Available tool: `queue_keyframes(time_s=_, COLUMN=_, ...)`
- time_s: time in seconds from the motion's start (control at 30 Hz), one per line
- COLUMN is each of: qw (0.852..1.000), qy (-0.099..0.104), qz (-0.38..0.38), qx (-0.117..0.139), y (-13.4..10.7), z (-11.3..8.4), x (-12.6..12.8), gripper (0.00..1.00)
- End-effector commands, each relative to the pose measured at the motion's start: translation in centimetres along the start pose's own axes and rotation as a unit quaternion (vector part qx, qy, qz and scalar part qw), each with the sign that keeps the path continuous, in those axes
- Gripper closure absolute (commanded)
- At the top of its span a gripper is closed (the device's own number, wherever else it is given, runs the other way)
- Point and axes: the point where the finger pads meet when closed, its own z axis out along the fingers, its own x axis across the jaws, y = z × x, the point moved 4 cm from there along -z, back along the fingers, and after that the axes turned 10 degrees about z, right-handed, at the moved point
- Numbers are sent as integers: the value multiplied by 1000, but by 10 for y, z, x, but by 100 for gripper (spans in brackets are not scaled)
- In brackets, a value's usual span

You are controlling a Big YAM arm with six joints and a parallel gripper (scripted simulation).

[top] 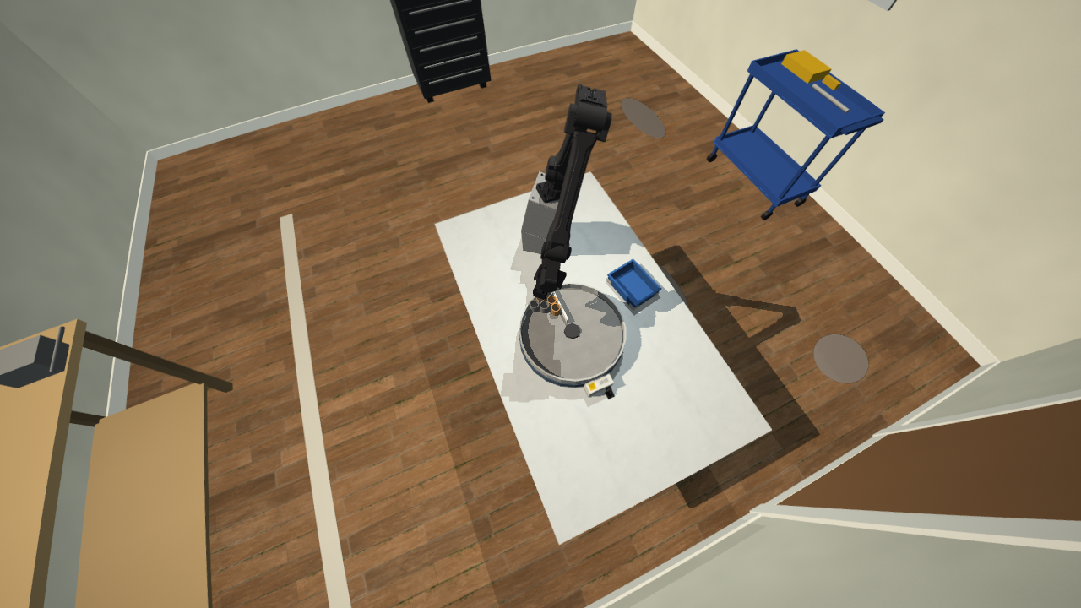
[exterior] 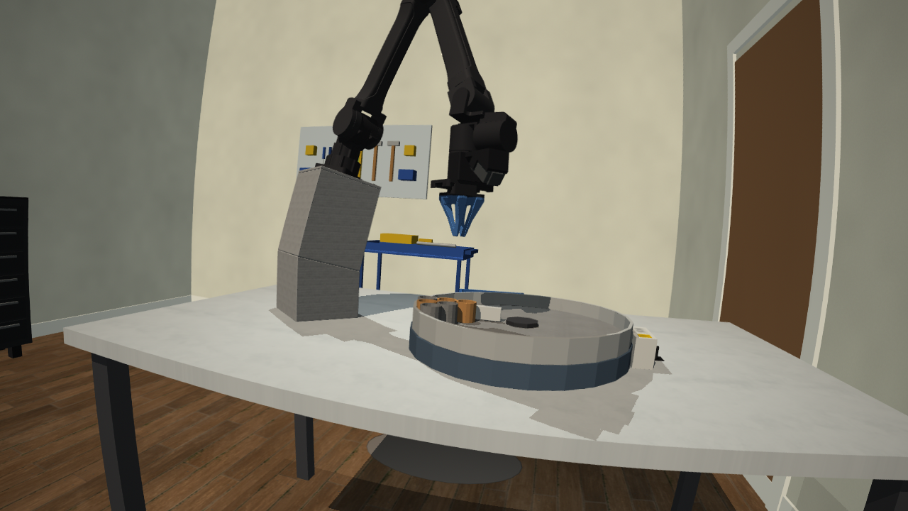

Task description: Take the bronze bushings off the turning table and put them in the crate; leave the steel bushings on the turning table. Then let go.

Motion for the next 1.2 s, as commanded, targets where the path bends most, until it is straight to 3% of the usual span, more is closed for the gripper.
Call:
queue_keyframes(time_s=0.0, qw=1000, qy=0, qz=7, qx=1, y=-3, z=7, x=3, gripper=86)
queue_keyframes(time_s=0.23, qw=999, qy=9, qz=48, qx=-13, y=12, z=15, x=19, gripper=86)
queue_keyframes(time_s=0.63, qw=973, qy=8, qz=232, qx=-8, y=8, z=78, x=43, gripper=86)
queue_keyframes(time_s=0.93, qw=959, qy=8, qz=284, qx=-7, y=7, z=96, x=50, gripper=86)
queue_keyframes(time_s=1.17, qw=956, qy=11, qz=293, qx=-10, y=10, z=89, x=45, gripper=86)
